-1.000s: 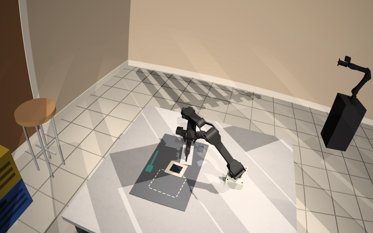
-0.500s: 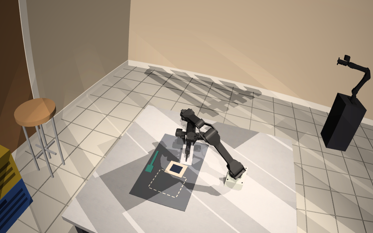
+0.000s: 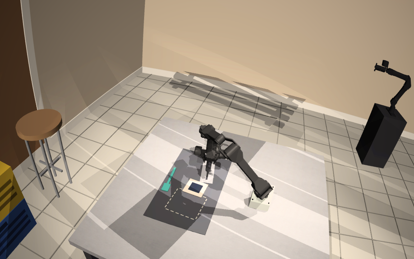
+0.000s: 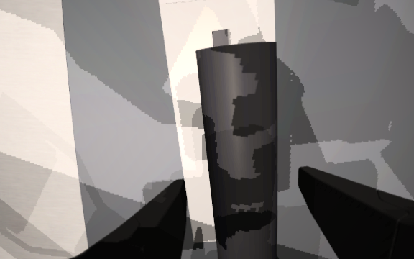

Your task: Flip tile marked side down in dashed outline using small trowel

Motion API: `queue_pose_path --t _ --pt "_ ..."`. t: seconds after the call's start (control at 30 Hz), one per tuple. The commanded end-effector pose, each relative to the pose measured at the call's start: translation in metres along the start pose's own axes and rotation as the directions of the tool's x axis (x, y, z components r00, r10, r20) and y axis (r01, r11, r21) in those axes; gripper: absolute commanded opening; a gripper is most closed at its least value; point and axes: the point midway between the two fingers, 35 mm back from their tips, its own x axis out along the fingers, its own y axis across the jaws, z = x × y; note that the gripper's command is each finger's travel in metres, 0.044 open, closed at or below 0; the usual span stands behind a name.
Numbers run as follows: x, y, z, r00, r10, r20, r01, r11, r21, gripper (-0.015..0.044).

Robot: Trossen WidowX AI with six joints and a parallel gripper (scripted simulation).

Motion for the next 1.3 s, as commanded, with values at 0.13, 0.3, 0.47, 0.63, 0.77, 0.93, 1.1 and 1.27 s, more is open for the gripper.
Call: queue_pose_path --t 0.13,0.3,0.47,0.63,0.77,0.93,1.1,1.27 --pt "0.006 0.0002 0.0006 1.0 -0.002 0.004 0.002 1.0 0.005 0.0191" --pt "0.006 0.0002 0.0006 1.0 -0.002 0.004 0.002 1.0 0.005 0.013" --pt "0.006 0.0002 0.0006 1.0 -0.002 0.004 0.002 1.0 0.005 0.013" --pt "0.006 0.0002 0.0006 1.0 -0.002 0.004 0.002 1.0 0.005 0.013" --pt "0.006 0.0002 0.0006 1.0 -0.002 0.004 0.002 1.0 0.005 0.013" --pt "0.006 0.0002 0.0006 1.0 -0.002 0.004 0.002 1.0 0.005 0.013" --pt "0.006 0.0002 0.0006 1.0 -0.002 0.004 0.002 0.994 0.107 0.013" --pt "0.006 0.0002 0.0005 1.0 -0.002 0.004 0.001 0.968 0.251 0.013"
